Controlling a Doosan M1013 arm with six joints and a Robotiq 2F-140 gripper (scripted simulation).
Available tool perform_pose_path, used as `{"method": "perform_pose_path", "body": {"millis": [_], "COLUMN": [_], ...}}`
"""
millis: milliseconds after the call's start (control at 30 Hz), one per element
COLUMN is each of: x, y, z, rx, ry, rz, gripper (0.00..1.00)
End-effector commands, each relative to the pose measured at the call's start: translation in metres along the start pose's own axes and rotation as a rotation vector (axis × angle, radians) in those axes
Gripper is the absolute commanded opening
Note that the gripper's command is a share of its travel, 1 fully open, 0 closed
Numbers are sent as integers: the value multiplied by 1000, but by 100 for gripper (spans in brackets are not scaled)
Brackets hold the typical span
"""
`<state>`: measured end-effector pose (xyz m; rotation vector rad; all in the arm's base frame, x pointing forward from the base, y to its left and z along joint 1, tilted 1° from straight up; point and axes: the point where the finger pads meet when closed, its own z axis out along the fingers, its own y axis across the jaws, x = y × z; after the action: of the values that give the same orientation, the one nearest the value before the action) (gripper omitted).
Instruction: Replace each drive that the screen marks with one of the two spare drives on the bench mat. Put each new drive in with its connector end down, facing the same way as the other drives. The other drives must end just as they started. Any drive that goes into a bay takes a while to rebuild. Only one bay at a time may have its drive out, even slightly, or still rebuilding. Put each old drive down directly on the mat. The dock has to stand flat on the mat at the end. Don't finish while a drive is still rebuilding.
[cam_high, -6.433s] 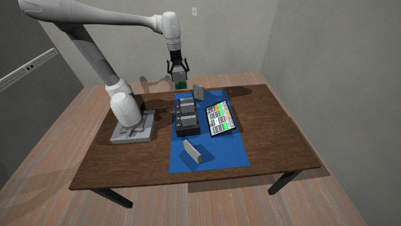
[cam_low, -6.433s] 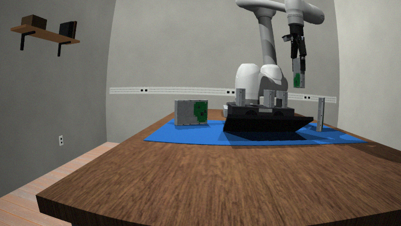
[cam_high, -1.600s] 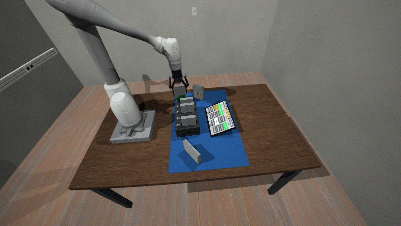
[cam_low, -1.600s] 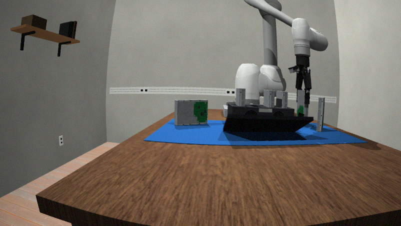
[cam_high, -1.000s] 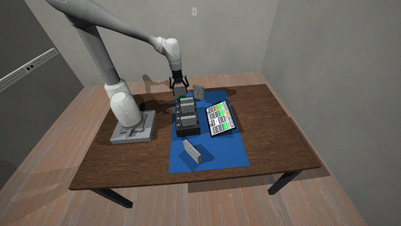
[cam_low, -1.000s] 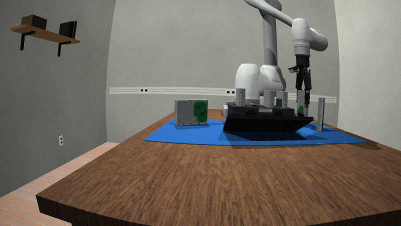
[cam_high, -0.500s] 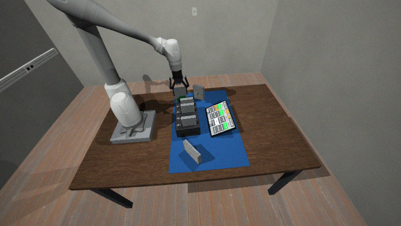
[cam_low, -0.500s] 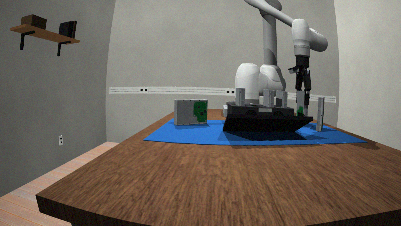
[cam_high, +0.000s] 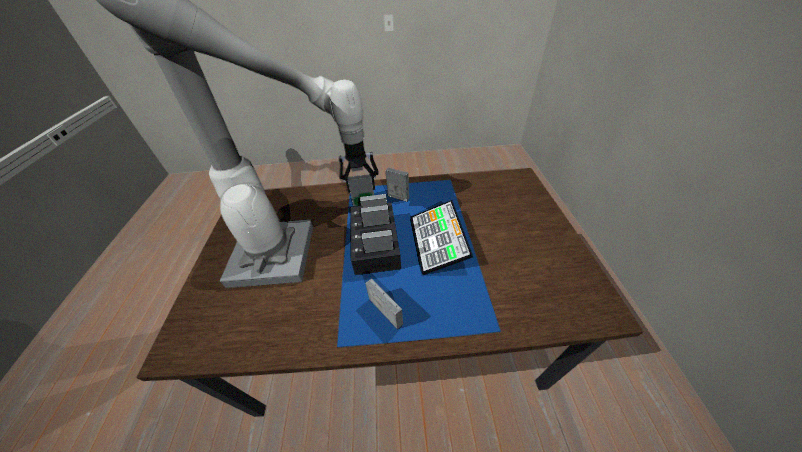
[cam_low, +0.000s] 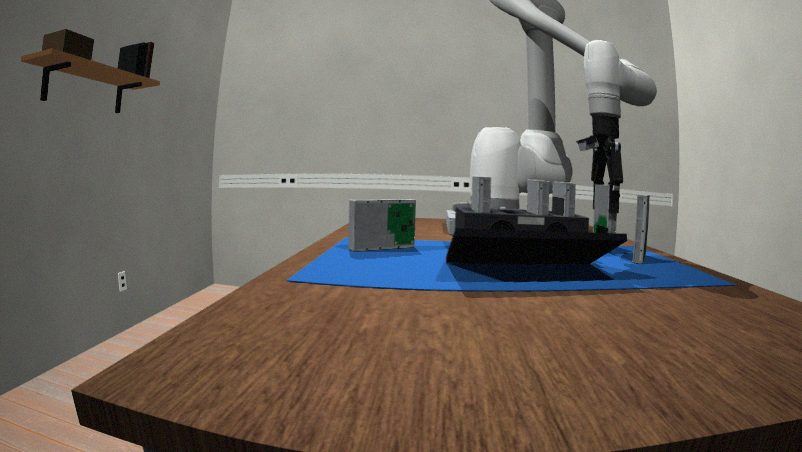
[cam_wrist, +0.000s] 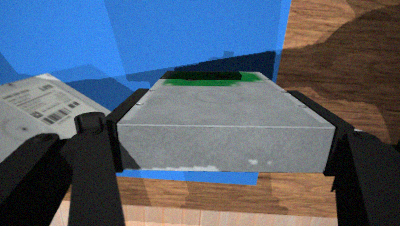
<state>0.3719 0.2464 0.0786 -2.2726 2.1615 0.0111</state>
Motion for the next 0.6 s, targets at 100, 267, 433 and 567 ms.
{"method": "perform_pose_path", "body": {"millis": [100, 267, 433, 567], "x": [0, 0, 0, 0], "y": [0, 0, 0, 0], "z": [2, 4, 7, 8], "rx": [1, 1, 1, 1], "ry": [-1, -1, -1, -1], "rz": [0, 0, 0, 0], "gripper": [10, 10, 10, 10]}}
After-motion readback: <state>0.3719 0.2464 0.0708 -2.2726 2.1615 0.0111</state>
